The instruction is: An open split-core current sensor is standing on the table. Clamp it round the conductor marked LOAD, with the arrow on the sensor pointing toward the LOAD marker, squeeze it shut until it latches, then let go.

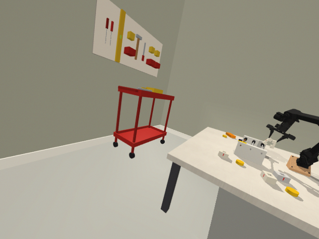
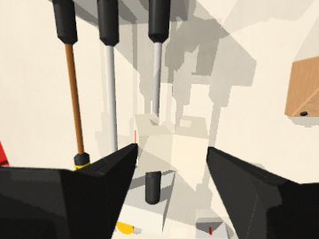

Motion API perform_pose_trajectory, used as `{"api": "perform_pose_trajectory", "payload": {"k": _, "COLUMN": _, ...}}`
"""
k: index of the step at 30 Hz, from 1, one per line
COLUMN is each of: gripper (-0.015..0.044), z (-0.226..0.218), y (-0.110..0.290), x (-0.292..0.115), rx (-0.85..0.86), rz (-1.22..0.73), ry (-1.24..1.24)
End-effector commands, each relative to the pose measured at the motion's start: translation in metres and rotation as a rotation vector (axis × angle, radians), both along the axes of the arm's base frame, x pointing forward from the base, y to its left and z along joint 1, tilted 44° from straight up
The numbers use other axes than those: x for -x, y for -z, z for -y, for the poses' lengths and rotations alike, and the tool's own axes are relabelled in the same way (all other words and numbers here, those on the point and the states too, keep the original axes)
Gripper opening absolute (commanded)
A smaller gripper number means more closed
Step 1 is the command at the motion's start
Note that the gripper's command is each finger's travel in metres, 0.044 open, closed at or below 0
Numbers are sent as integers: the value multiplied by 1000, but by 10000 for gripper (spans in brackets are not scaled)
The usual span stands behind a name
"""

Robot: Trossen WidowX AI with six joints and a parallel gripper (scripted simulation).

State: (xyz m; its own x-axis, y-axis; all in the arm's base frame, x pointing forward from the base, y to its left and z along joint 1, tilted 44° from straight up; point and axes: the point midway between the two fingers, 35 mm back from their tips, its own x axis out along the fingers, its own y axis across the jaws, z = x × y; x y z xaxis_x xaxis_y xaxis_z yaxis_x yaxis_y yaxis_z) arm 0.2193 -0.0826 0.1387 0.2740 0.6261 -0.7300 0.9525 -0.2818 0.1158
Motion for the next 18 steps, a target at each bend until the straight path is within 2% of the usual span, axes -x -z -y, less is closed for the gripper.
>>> {"api": "perform_pose_trajectory", "payload": {"k": 1, "gripper": 0, "z": 8, "y": 0, "x": -22, "rx": 1, "rz": 7, "ry": 9}}
{"api": "perform_pose_trajectory", "payload": {"k": 18, "gripper": 0, "z": 19, "y": 13, "x": -116, "rx": 2, "rz": 14, "ry": 10}}
